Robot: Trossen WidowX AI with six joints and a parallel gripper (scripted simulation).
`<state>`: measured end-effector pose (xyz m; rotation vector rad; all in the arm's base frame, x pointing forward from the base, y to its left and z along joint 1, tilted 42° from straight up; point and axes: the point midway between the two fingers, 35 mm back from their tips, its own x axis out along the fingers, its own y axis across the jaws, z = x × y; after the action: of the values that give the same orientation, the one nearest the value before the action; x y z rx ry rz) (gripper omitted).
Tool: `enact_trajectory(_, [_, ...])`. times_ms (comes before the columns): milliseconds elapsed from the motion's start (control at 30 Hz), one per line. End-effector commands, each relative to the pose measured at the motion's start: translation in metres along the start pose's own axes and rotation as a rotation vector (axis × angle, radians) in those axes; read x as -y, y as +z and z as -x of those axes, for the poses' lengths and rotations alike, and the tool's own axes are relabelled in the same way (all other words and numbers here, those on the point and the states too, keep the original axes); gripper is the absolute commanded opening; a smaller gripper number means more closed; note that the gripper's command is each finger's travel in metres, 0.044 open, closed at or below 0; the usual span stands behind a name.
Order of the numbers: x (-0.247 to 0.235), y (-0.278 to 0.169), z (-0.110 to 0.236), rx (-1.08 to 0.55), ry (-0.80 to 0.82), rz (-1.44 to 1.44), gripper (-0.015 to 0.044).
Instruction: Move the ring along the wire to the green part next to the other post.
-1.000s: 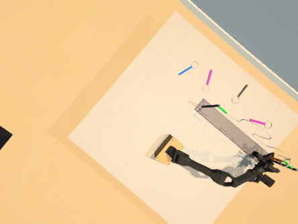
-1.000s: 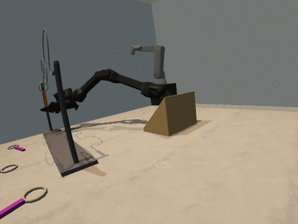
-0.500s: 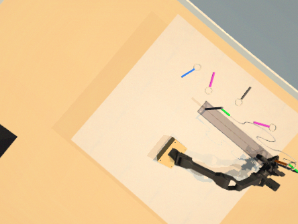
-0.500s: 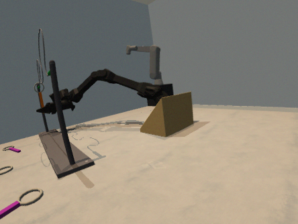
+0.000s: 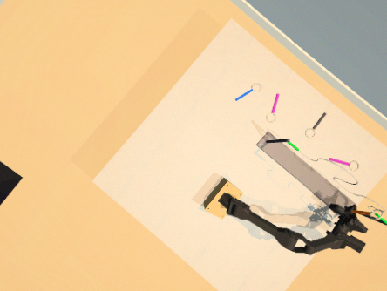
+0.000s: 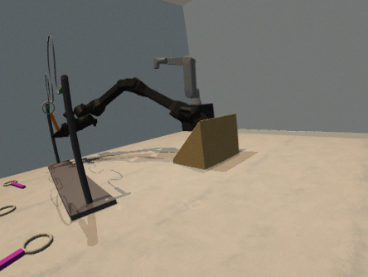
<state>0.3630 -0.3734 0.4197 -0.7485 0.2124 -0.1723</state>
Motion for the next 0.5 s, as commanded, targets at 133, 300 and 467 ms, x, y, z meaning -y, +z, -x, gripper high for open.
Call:
enact_trajectory(133, [-0.01,0.002,0.019,-0.147,0.006,0.002,-0.015])
enact_trajectory(300, [-0.016,0.003,0.03,-0.235,0.01,-0.007,-0.015])
enact_trajectory(467, [-0.024,0.004,0.036,-0.283,0.019,-0.026,-0.015])
